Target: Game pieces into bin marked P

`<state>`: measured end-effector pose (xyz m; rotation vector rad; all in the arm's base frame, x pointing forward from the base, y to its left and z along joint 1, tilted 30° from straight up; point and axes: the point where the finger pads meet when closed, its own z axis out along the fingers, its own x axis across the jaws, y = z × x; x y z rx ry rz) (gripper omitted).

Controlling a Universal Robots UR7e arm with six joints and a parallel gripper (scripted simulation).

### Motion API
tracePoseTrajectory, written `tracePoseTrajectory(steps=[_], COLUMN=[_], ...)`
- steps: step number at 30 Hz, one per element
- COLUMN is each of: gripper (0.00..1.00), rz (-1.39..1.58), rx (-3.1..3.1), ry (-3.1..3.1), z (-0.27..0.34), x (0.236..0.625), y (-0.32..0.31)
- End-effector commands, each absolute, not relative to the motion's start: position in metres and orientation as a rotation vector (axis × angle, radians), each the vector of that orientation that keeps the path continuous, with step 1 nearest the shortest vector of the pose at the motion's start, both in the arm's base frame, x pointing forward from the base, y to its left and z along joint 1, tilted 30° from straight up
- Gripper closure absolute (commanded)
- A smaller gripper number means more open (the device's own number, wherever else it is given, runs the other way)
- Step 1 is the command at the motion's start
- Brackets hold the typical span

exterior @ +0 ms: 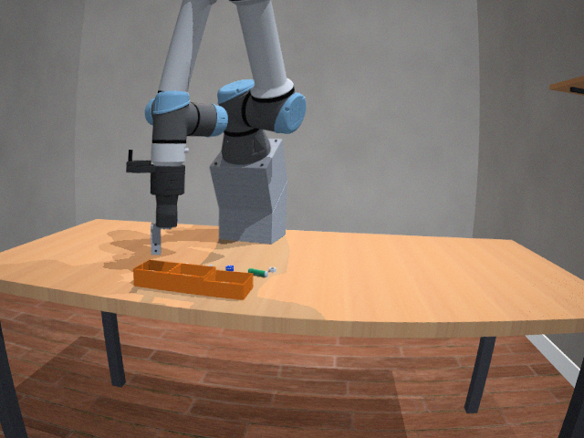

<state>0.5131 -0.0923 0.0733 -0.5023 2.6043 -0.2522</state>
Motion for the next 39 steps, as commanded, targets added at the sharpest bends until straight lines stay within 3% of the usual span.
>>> tracePoseTrajectory(steps=[1,31,39], gripper=[0.69,0.69,0.69], rz=[-0.276,-0.581,-0.584], rx=[-0.617,-1.932,-1.955], ry=[2.581,1.981,1.961], z=[0.0738,0.0739,0.0646], x=[0.5133,0.5133,0.5185], y=[-0.0926,-0.0927,-0.0934])
